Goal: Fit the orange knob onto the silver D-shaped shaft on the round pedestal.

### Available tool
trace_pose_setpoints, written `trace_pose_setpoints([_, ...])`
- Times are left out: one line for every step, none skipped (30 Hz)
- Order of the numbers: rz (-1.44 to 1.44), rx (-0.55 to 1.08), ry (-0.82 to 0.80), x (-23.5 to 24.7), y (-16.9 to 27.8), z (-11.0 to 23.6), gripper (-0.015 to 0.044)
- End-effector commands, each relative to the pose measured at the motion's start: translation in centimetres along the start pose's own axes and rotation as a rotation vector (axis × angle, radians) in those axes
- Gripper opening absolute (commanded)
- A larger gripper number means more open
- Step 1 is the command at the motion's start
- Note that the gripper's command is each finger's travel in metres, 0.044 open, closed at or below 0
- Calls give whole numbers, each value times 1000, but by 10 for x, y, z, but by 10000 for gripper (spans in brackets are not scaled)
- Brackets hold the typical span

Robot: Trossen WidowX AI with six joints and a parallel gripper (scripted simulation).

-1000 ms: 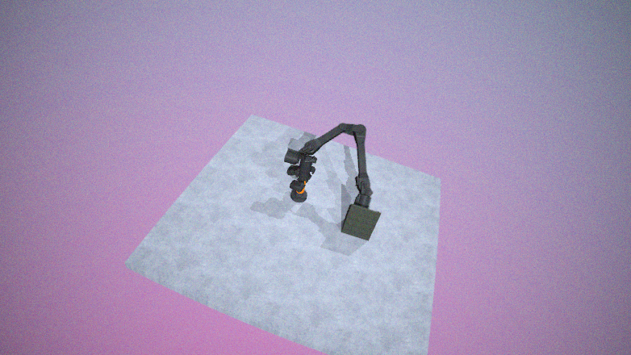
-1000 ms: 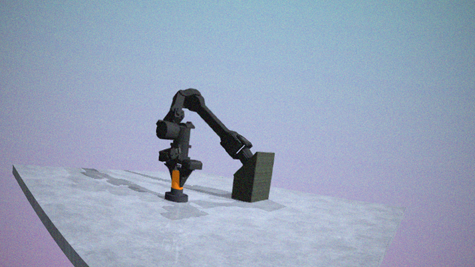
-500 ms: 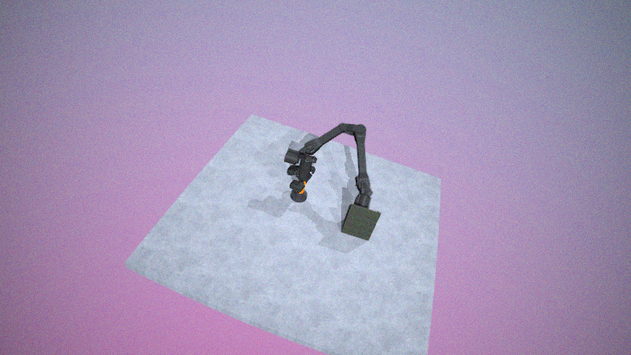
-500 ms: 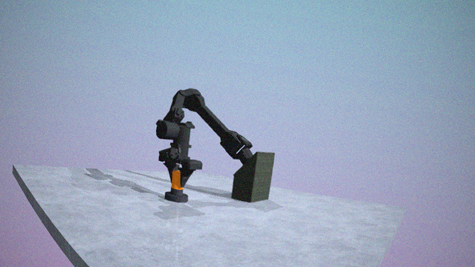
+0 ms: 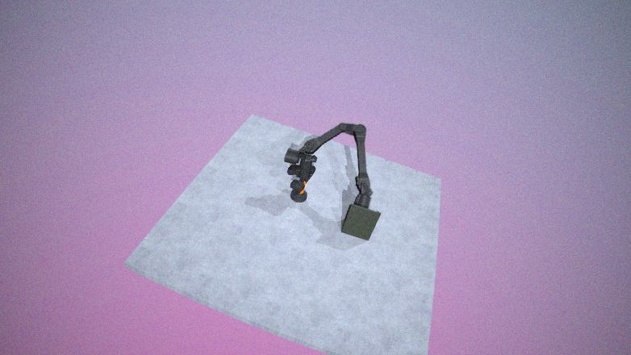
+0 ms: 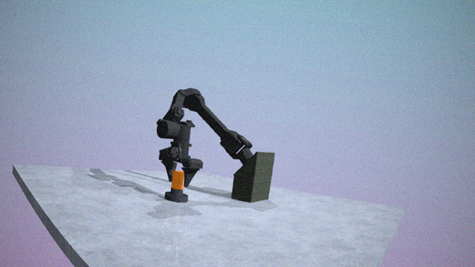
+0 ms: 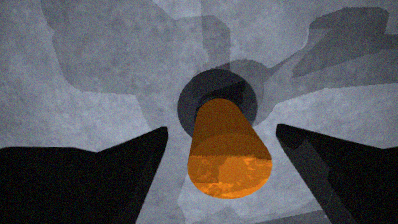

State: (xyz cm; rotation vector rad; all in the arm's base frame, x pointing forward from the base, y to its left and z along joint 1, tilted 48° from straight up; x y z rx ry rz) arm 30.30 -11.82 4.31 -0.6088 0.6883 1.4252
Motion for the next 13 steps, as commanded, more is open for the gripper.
trace_pose_setpoints([-5, -15, -9, 3, -6, 35, 440])
trace_pose_setpoints([-5, -14, -10, 3, -5, 52, 440])
trace_pose_setpoints([-5, -14, -9, 3, -4, 69, 440])
trace_pose_setpoints([-5, -13, -7, 2, -2, 82, 440])
trace_pose_setpoints([-5, -13, -5, 2, -1, 90, 440])
trace_pose_setpoints([-5, -13, -4, 1, 0, 93, 440])
trace_pose_setpoints([-5, -13, -4, 1, 0, 93, 440])
trace_pose_setpoints([-5, -13, -4, 2, -2, 93, 440])
trace_pose_setpoints([-5, -13, -4, 3, -3, 93, 440])
trace_pose_setpoints([-5, -13, -4, 3, -3, 93, 440])
trace_pose_setpoints([-5, -13, -4, 3, -3, 93, 440])
trace_pose_setpoints([-5, -13, -4, 3, -3, 93, 440])
trace_pose_setpoints([-5, -13, -4, 3, -3, 93, 440])
Point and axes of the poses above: the point midway between the two fingers, 35 mm back from their tips, its own z axis back along the fingers, its own x axis across the jaws, y = z × x, the point moved 1 cm from there along z, back along the fingers, and after that the axes turned 10 degrees about z, right-handed, at the moved point
